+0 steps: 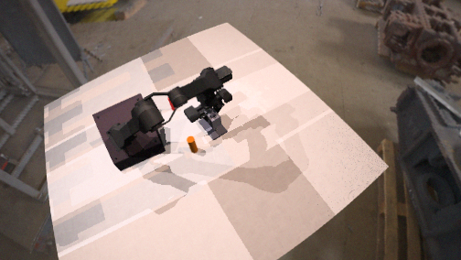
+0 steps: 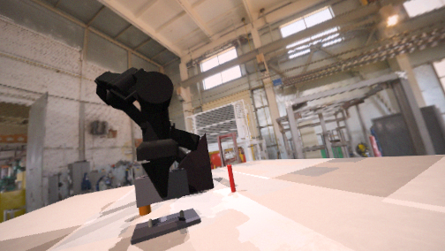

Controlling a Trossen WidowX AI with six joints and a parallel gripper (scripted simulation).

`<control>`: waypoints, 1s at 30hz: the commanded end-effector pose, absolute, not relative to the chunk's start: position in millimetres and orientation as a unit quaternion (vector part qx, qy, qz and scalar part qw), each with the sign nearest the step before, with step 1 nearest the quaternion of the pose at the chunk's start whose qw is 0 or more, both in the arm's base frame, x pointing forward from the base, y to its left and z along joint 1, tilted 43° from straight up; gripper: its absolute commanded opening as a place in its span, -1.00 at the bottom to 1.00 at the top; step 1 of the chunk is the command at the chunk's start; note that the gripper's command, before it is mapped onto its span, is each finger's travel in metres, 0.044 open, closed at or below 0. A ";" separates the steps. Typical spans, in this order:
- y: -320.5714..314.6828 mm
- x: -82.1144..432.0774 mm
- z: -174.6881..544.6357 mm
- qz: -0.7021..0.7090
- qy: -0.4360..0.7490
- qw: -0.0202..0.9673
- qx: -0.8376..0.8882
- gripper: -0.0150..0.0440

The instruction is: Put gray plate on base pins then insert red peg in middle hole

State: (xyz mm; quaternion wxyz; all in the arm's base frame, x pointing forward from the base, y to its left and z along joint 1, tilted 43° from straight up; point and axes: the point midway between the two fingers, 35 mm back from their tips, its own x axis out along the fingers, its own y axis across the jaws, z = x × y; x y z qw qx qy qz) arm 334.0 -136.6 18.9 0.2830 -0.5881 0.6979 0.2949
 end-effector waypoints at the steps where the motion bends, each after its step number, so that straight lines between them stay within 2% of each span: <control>1: -139.8 334.0 16.7 0.295 0.697 0.281 -0.590 -0.49; 30: -161.6 330.0 -6.2 0.292 0.698 0.284 -0.589 -0.49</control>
